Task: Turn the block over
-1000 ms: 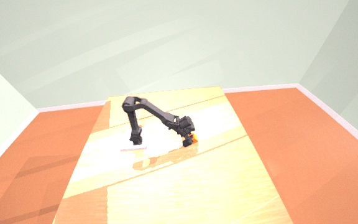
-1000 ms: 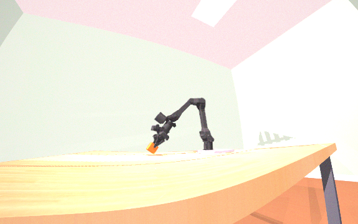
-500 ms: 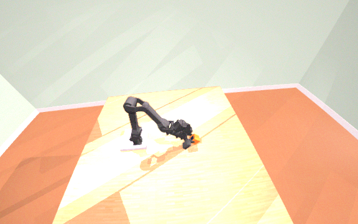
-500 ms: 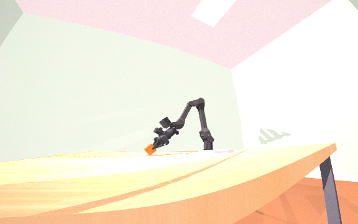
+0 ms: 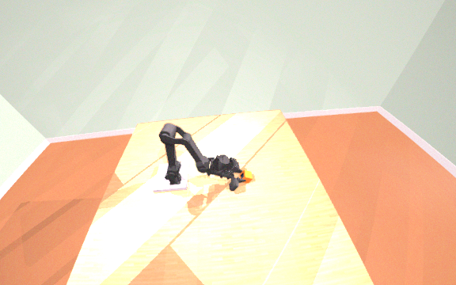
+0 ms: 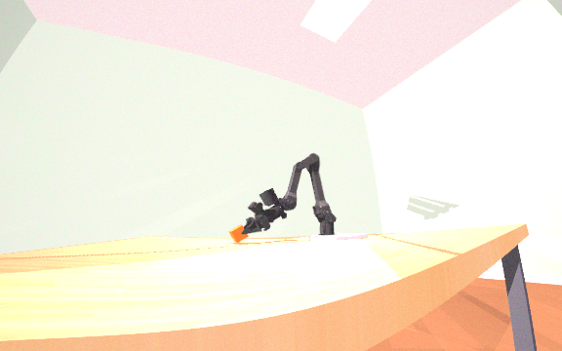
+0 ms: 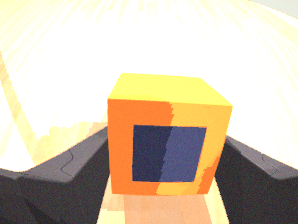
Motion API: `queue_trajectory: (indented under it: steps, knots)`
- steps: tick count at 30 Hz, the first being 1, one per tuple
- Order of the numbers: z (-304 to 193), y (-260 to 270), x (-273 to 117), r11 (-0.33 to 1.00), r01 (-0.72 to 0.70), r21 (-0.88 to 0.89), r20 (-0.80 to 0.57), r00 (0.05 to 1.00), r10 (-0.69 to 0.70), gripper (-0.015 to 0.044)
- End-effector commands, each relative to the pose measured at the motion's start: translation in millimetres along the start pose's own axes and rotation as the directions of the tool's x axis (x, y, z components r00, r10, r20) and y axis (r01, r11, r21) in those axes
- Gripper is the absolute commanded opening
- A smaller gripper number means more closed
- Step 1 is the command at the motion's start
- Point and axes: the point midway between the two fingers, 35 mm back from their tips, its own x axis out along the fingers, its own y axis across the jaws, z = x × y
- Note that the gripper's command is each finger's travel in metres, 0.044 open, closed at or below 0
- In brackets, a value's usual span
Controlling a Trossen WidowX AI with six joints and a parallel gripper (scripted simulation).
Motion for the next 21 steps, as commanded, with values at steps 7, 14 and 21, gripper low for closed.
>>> queue_trajectory:
  steps: [7,14,21]
  knots:
    - [3.5,0.4,-1.8,1.0,-0.003,0.004,0.034,0.999,0.003,0.0]
    - [3.5,0.4,-1.8,1.0,-0.003,0.004,0.034,0.999,0.003,0.0]
    - [3.5,0.4,-1.8,1.0,-0.003,0.004,0.034,0.999,0.003,0.0184]
